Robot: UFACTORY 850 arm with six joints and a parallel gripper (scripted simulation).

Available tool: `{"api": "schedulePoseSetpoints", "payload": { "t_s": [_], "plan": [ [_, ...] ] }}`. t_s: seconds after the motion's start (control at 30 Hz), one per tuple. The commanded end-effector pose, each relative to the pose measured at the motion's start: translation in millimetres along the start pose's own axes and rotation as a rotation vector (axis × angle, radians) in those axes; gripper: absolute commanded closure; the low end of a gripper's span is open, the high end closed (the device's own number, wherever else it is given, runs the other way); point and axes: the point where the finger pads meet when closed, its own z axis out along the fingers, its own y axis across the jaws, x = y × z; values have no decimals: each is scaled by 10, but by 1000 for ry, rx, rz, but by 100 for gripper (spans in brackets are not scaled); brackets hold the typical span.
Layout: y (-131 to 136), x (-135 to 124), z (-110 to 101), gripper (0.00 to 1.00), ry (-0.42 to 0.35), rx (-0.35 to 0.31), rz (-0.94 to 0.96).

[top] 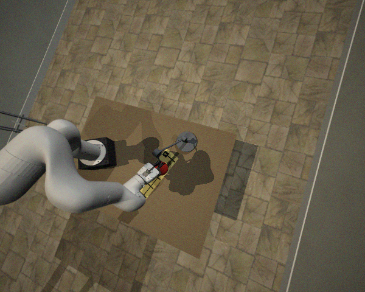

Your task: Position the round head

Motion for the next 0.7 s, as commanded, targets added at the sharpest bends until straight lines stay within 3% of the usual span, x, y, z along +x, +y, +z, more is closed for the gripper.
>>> {"api": "schedulePoseSetpoints", "payload": {
  "t_s": [0.0,0.23,0.67],
  "plan": [
    [-6,13,-51,100,0,1,-1],
    [-5,30,-104,100,0,1,-1],
    [-5,-16,35,100,0,1,-1]
  ]
}}
